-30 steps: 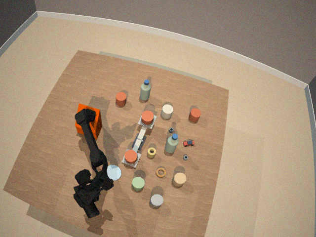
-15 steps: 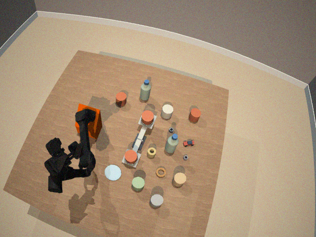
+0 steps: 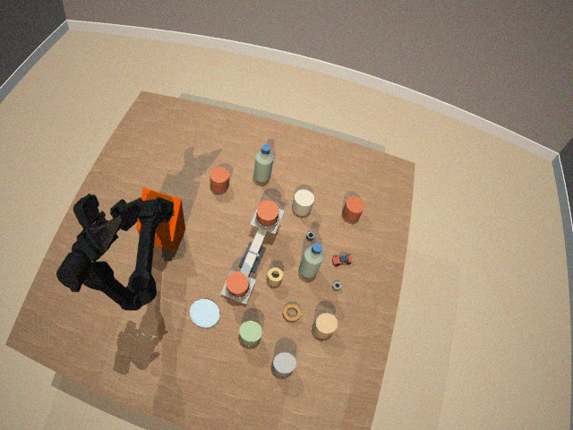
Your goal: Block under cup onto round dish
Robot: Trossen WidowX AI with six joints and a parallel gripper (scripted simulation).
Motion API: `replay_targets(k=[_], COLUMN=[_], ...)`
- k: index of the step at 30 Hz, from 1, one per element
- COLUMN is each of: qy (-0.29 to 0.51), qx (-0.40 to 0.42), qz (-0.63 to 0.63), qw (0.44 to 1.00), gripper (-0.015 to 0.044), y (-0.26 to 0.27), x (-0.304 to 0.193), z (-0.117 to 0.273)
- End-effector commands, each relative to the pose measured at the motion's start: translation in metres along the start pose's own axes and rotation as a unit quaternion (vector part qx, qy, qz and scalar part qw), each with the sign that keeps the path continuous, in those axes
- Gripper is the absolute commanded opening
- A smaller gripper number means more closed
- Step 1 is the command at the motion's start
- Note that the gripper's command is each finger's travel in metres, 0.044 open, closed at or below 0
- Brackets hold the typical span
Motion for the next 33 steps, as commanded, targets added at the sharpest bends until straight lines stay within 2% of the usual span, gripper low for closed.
replay_targets(k=[1, 8, 18, 33], qy=[0.025, 0.104, 0.228, 0.423], qx=[0.031, 0.072, 0.107, 0.106], qz=[-0.020, -0.057, -0.121, -0.225], qw=[0.999, 0.990, 0.960, 0.871], gripper=[0.0440, 0.0440, 0.0440, 0.0440], y=[0.030, 0.084, 0.163, 0.282], x=[0.024, 0.044, 0.045, 0.003], z=[-0.018, -0.052, -0.094, -0.128])
Point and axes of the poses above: the point midway between the two fingers, 35 mm back from their tips, its own z axis back along the fingers, its own y axis across the jaws, x = y × z, the point moved 10 cm from there along z, back along the fingers, and after that the axes turned 7 degrees about -z, right-handed, at the moved point
